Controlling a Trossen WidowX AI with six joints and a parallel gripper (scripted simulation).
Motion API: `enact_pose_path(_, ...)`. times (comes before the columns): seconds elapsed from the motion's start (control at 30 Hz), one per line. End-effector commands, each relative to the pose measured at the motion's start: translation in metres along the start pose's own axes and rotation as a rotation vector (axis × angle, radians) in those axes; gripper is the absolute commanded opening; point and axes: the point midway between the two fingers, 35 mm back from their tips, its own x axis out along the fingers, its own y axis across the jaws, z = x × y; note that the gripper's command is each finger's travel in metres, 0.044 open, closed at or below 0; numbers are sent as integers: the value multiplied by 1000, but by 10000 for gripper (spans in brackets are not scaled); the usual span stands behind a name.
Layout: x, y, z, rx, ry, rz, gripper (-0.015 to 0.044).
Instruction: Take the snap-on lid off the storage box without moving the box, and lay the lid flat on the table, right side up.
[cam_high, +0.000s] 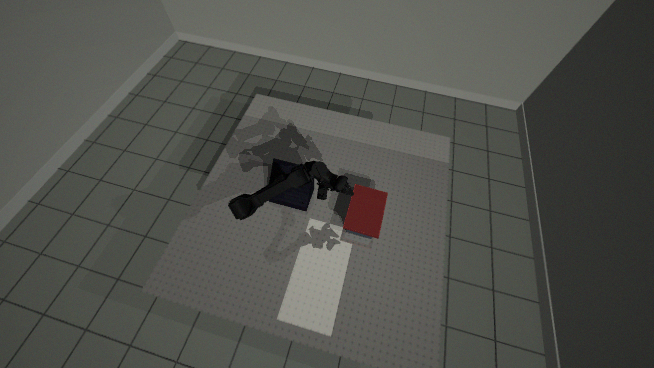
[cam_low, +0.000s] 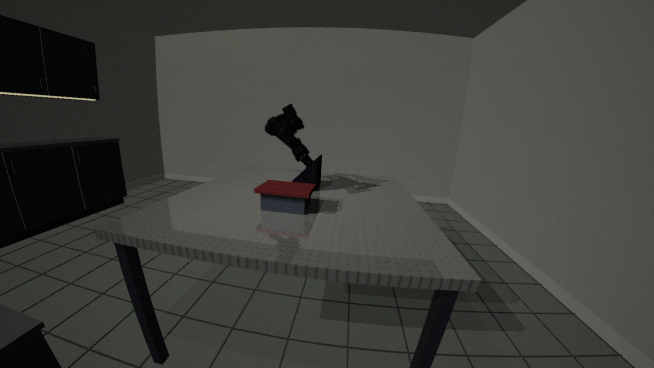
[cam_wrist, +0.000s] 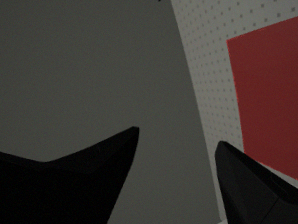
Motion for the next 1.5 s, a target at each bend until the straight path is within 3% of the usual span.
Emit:
enact_pose_path(0.0, 8, -61, -6, -221, 30, -127, 235)
enact_pose_path(0.1, 8, -110, -3, -387, 59, -237, 235)
enact_pose_path(0.53, 9, -123, -1, -424, 67, -264, 235)
enact_pose_path(0.77, 33, -170, 17, -426, 65, -263, 235)
enact_pose_path(1.47, 53, -174, 15, -424, 67, -267, 235)
